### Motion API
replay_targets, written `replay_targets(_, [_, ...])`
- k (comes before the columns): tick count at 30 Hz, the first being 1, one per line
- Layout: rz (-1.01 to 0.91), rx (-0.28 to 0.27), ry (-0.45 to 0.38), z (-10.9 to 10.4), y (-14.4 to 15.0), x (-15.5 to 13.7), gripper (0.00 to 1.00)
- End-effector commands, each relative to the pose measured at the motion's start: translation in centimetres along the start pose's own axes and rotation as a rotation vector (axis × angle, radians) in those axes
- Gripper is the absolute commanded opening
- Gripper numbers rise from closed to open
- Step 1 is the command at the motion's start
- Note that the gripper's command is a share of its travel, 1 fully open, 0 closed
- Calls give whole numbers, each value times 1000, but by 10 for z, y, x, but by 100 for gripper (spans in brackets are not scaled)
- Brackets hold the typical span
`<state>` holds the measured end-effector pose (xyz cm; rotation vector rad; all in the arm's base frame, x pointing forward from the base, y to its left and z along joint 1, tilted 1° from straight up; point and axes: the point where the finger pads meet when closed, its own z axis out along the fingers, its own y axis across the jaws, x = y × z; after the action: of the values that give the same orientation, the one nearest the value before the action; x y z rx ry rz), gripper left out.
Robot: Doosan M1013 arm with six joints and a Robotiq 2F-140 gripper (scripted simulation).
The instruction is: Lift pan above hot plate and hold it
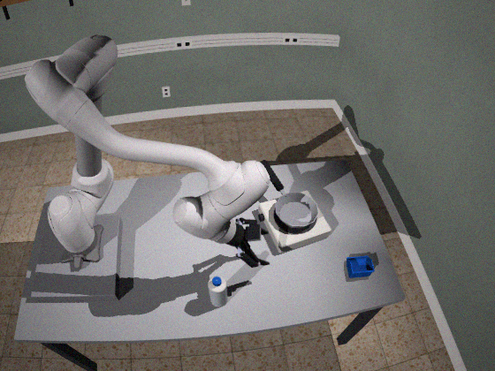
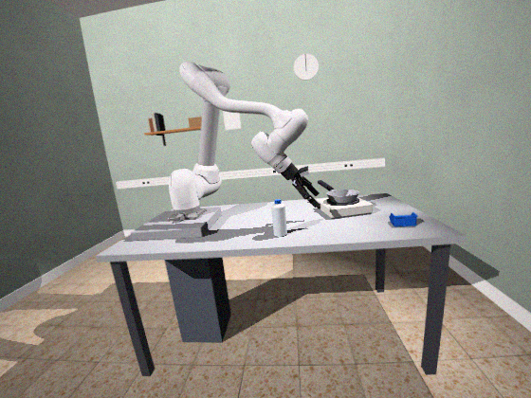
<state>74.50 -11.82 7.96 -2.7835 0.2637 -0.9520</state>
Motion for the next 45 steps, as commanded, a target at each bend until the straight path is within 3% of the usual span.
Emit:
replay_targets(1, [-4,10,-1,-1,-5,3,41])
replay_targets(5, [-22,52,-15,-5,-28,12,41])
replay_targets(11, [-72,150,-81,-20,-86,27,41])
replay_targets(13, [-72,150,-81,-20,-86,27,41])
replay_targets(15, [-101,191,-135,-33,-115,31,41])
replay_targets(22, [-157,223,-278,-68,-161,28,41])
replay_targets(28, [-198,163,-440,-114,-181,23,41])
replay_targets(30, [-198,163,-440,-114,-181,23,41])
replay_targets(32, [-208,94,-517,-143,-181,23,41])
replay_targets(42, [-185,-172,-651,-227,-162,39,41])
replay_targets(44, [-166,-61,-703,-213,-197,9,41])
replay_targets(45, [-165,-55,-705,-212,-199,7,41])
